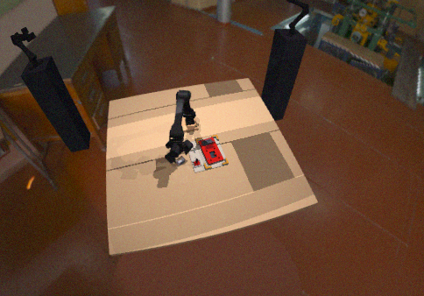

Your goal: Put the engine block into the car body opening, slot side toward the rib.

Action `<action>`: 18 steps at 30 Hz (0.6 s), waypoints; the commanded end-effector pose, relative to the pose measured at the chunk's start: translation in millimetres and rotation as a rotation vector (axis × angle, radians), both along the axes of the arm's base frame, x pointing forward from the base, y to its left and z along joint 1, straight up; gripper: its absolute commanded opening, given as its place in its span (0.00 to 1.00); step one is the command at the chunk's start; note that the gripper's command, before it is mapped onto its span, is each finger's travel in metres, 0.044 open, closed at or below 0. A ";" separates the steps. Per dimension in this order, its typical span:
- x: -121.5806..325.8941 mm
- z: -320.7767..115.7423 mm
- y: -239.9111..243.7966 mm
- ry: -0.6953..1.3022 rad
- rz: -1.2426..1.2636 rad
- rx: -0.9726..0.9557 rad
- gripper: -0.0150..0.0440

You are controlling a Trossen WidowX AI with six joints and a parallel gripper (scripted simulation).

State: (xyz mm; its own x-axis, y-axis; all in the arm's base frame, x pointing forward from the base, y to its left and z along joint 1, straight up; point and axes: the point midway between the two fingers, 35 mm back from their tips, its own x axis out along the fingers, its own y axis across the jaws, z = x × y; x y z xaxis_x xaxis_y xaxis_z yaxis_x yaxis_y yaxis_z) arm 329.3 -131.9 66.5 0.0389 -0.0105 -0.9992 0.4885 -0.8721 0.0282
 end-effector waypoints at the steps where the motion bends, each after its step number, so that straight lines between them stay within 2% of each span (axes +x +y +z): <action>1: -1.3 -8.2 0.0 0.009 -0.004 -0.002 1.00; 18: -0.8 -35.6 0.0 0.009 -0.004 -0.002 1.00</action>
